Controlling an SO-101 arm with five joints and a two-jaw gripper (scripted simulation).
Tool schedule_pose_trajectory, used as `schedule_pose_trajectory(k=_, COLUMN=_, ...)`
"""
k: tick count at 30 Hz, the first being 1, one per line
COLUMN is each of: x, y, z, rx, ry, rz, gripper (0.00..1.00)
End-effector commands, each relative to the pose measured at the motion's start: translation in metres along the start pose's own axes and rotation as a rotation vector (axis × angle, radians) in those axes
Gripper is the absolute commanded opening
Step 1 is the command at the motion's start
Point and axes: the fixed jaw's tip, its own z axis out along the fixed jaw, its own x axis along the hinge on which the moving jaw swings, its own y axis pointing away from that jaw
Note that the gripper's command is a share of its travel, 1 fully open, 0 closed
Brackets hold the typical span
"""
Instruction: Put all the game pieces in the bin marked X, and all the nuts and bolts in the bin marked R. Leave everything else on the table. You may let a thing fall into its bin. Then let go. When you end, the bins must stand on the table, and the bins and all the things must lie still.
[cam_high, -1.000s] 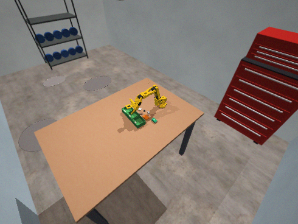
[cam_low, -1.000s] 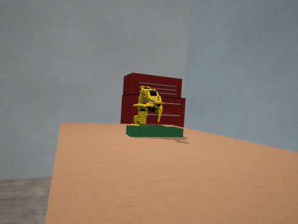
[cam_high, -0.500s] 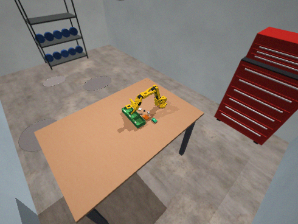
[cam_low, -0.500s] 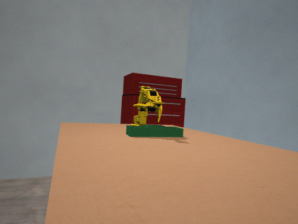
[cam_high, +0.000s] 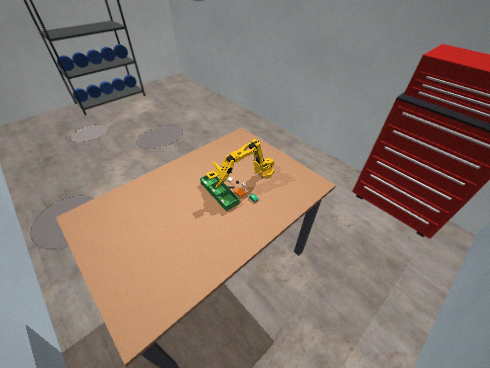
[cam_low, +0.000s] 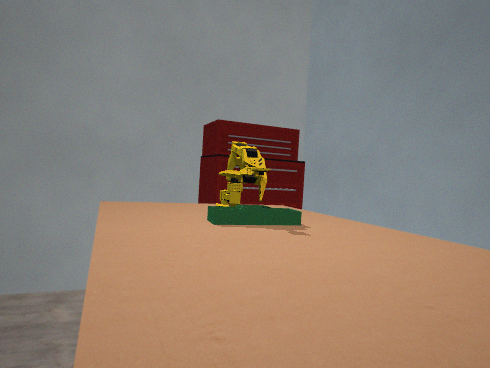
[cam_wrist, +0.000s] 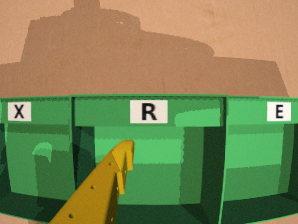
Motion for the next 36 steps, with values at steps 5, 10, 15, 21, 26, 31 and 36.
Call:
schedule_pose_trajectory(k=5, x=-0.016, y=0.007, z=-0.013, rx=-0.014, ry=-0.078, rz=0.002, gripper=1.00)
schedule_pose_trajectory(k=10, x=-0.017, y=0.021, z=-0.011, rx=-0.042, ry=-0.059, rz=0.021, gripper=1.00)
schedule_pose_trajectory(k=15, x=-0.017, y=0.034, z=-0.011, rx=-0.067, ry=-0.040, rz=0.039, gripper=1.00)
schedule_pose_trajectory(k=21, x=-0.015, y=0.064, z=-0.010, rx=-0.116, ry=0.005, rz=0.076, gripper=1.00)
schedule_pose_trajectory(k=26, x=-0.012, y=0.080, z=-0.010, rx=-0.140, ry=0.032, rz=0.096, gripper=1.00)
schedule_pose_trajectory(k=31, x=-0.011, y=0.084, z=-0.011, rx=-0.146, ry=0.039, rz=0.101, gripper=1.00)
schedule_pose_trajectory(k=36, x=-0.011, y=0.085, z=-0.011, rx=-0.147, ry=0.040, rz=0.101, gripper=1.00)
